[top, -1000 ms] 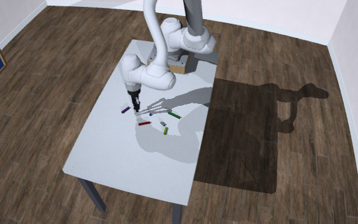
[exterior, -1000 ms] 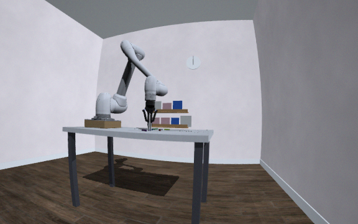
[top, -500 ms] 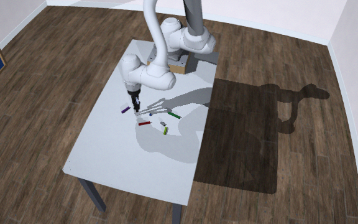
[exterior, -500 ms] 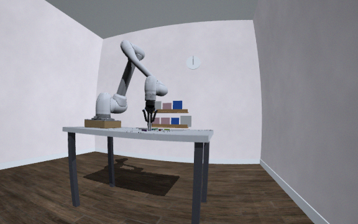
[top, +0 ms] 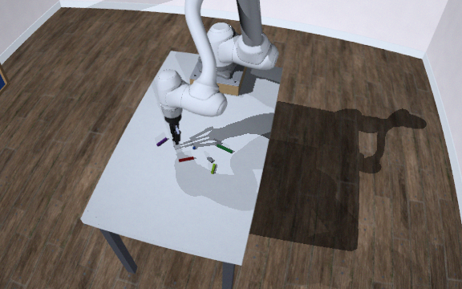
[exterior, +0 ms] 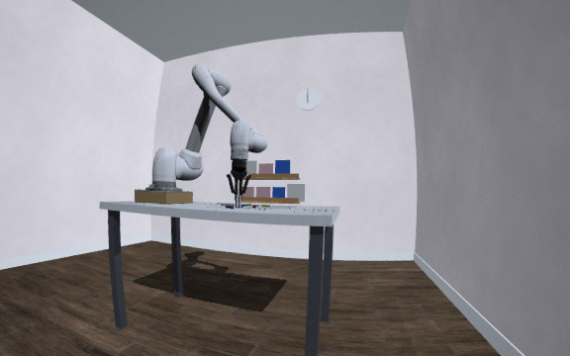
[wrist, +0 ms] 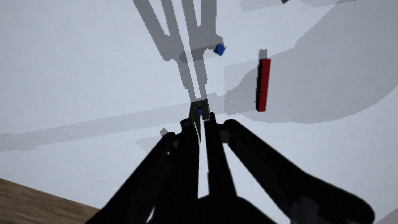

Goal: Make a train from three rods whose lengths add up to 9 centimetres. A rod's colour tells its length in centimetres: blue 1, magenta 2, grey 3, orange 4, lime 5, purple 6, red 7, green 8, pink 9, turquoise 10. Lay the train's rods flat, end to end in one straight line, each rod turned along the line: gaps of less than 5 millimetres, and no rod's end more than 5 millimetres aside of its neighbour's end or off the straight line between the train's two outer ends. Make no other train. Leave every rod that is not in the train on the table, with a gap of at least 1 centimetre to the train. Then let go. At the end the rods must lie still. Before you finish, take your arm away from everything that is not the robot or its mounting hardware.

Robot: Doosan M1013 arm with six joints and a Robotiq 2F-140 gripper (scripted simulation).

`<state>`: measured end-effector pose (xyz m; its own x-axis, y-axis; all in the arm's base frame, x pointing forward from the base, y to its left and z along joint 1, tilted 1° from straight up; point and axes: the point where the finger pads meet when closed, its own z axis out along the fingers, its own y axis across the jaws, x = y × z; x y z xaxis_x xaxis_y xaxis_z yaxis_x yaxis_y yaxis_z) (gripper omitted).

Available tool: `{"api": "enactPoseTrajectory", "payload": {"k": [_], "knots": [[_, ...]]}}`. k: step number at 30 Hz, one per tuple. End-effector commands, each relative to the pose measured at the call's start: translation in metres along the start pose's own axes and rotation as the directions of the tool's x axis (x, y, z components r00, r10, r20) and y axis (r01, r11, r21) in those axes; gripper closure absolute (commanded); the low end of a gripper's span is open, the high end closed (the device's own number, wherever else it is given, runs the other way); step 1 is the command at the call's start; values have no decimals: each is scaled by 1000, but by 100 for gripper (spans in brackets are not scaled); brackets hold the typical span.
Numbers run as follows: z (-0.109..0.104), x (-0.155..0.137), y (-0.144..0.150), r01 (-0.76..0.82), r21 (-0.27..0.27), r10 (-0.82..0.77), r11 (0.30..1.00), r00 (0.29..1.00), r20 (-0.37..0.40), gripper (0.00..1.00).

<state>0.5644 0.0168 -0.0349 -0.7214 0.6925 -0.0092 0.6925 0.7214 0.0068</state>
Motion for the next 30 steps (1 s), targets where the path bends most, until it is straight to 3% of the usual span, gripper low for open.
{"api": "enactPoseTrajectory", "payload": {"k": [1,17,30], "knots": [[0,0,0,0,0,0,1000,1000,0,97],[0,0,0,0,0,0,1000,1000,0,85],[-2,0,0,0,0,0,1000,1000,0,85]]}}
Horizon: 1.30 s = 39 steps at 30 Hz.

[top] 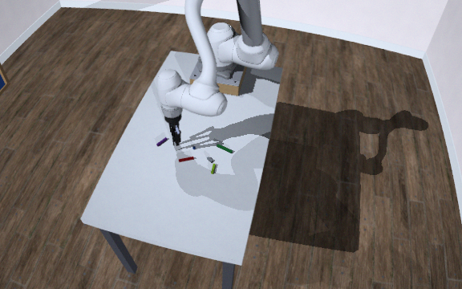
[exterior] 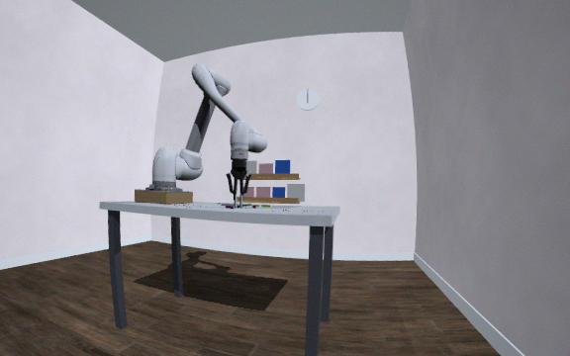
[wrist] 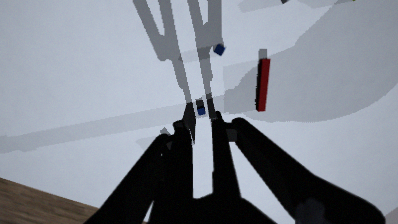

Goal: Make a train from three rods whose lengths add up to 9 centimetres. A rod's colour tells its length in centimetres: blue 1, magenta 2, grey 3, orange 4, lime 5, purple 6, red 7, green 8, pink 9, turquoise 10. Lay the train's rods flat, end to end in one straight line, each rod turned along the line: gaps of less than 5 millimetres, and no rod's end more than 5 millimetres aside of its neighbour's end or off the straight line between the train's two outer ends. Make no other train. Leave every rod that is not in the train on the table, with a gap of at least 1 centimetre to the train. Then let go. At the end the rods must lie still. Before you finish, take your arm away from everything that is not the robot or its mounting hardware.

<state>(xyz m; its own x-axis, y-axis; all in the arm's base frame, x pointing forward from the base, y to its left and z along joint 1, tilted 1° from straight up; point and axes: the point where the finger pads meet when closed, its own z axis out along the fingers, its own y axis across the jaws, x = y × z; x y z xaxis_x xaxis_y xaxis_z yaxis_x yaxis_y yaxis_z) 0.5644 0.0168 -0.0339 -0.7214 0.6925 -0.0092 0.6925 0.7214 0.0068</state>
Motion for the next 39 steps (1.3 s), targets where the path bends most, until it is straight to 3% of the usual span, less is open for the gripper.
{"api": "enactPoseTrajectory", "payload": {"k": [1,7,16,29,30,39], "knots": [[-1,0,0,0,0,0,1000,1000,0,85],[-17,0,0,0,0,0,1000,1000,0,85],[-64,0,0,0,0,0,1000,1000,0,85],[-89,0,0,0,0,0,1000,1000,0,85],[-89,0,0,0,0,0,1000,1000,0,0],[-89,0,0,0,0,0,1000,1000,0,0]]}}
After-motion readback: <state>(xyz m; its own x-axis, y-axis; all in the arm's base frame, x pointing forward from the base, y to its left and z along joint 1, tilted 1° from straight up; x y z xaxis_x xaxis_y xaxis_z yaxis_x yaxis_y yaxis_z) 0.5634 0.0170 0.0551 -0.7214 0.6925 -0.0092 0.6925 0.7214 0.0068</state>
